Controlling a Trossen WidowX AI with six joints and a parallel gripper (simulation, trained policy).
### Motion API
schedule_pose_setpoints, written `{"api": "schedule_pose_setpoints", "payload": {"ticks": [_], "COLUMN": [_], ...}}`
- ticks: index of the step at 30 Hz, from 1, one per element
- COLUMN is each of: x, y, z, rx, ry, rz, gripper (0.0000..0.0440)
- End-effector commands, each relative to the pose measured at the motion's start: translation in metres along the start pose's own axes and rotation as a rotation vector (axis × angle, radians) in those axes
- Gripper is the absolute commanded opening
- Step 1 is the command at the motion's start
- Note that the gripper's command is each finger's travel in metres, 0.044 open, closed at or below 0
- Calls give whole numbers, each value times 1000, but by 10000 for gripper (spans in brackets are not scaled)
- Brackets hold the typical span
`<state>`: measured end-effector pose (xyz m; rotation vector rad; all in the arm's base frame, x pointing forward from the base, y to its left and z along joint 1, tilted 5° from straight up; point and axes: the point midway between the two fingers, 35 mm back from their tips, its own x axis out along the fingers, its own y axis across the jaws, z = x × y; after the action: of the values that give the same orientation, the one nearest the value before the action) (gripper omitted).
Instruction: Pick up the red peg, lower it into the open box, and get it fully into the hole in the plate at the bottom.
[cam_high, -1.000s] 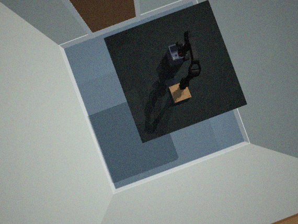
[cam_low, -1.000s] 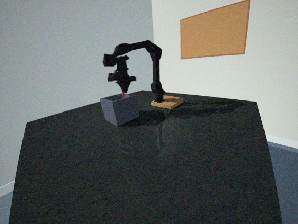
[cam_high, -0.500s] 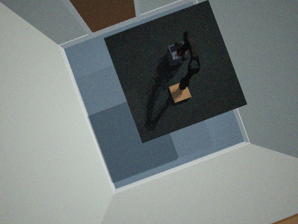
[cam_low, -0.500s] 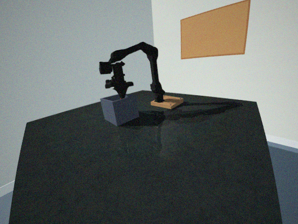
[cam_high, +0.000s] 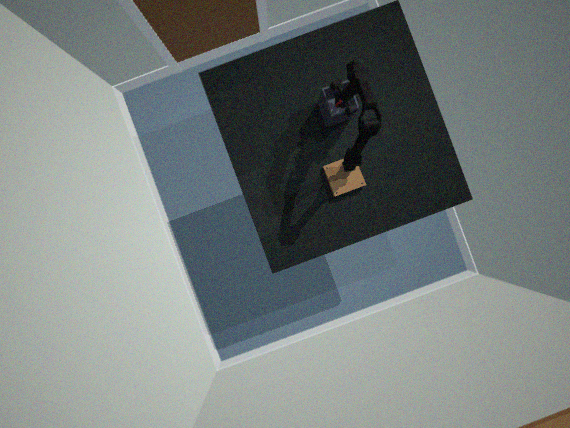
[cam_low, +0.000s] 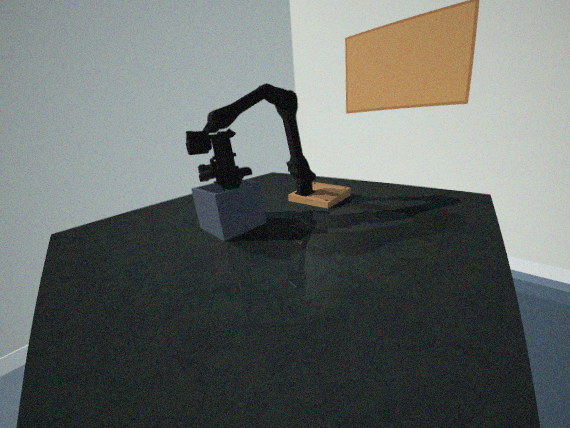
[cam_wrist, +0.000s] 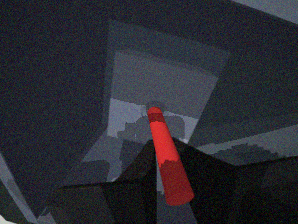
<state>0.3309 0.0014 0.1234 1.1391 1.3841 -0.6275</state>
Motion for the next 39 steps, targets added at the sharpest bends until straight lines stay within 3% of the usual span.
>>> {"api": "schedule_pose_setpoints", "payload": {"ticks": [1, 19, 22, 39], "x": [14, 44, 48, 28], "y": [-1, -14, -15, 15], "z": [1, 5, 5, 18], "rx": [-25, -93, -94, -94], "ry": [16, 26, 34, 122], "rz": [-16, -86, -95, -19], "gripper": [0, 84, 152, 151]}}
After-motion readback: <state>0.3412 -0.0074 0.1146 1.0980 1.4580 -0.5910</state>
